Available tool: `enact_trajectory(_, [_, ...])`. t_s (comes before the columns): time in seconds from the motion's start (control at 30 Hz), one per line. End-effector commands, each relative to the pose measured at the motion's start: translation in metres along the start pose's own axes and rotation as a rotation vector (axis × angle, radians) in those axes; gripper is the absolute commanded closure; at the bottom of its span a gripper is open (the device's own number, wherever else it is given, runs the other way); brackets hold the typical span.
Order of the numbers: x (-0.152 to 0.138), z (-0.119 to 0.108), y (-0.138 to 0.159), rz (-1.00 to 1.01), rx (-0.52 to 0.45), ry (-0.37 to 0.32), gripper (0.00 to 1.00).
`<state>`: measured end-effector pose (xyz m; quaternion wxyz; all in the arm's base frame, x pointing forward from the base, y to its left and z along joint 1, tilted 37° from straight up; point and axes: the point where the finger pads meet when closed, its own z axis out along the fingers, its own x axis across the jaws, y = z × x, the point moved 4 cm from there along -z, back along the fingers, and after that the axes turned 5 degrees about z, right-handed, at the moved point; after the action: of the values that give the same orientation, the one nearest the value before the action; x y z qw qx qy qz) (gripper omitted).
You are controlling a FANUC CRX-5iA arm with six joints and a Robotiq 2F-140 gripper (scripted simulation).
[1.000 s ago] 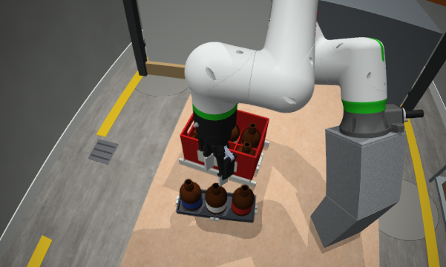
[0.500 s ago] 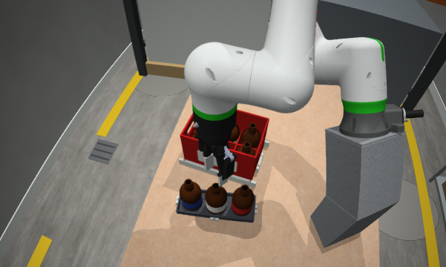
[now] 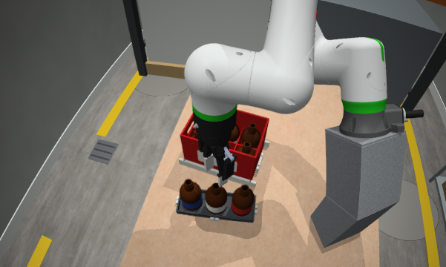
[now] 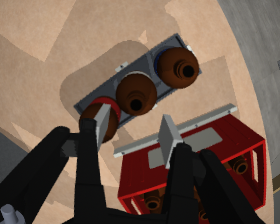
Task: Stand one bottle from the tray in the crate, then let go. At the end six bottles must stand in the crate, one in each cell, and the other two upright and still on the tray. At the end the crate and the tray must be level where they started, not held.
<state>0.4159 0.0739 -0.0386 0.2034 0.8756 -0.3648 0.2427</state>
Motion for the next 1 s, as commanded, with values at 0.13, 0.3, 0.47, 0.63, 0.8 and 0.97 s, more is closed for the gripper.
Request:
enact_trajectory(0.13, [0.000,0.004,0.000,0.000,0.000,0.000,0.62])
enact_trajectory(0.3, [0.000,0.011,0.000,0.000,0.000,0.000,0.62])
enact_trajectory(0.47, [0.000,0.018,-0.001,0.000,0.000,0.000,0.62])
enact_trajectory(0.63, [0.000,0.022,-0.001,0.000,0.000,0.000,0.62])
enact_trajectory(0.8, [0.000,0.029,-0.001,0.000,0.000,0.000,0.62])
enact_trajectory(0.97, [0.000,0.035,-0.001,0.000,0.000,0.000,0.62])
